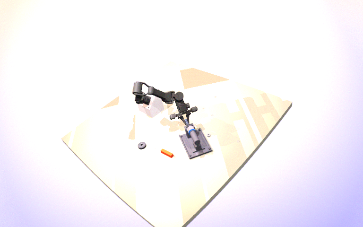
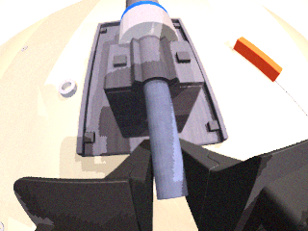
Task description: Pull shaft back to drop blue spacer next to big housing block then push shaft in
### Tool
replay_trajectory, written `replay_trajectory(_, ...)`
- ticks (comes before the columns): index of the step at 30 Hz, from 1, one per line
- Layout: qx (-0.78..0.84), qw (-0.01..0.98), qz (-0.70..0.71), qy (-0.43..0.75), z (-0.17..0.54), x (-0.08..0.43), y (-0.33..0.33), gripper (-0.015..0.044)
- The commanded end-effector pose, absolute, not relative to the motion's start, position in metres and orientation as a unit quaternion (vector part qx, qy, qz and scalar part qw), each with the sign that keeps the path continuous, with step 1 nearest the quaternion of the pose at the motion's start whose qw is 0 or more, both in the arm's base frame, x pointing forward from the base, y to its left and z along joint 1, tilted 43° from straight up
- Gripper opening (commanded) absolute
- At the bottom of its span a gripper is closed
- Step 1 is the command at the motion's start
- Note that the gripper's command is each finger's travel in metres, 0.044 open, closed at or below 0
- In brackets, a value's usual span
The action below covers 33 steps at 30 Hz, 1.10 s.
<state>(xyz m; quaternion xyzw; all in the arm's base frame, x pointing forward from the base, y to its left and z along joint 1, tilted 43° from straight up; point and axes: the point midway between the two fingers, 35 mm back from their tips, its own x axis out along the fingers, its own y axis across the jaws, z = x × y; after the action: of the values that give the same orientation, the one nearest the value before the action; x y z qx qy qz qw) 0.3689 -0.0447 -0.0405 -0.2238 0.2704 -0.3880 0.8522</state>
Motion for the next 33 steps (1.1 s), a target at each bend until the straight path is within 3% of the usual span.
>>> replay_trajectory(1,-0.224,0.852,-0.389,0.270,-0.0409,0.3679,-0.0444,0.0000)
replay_trajectory(33,-0.224,0.852,-0.389,0.270,-0.0420,0.3652,-0.0430,0.0000)
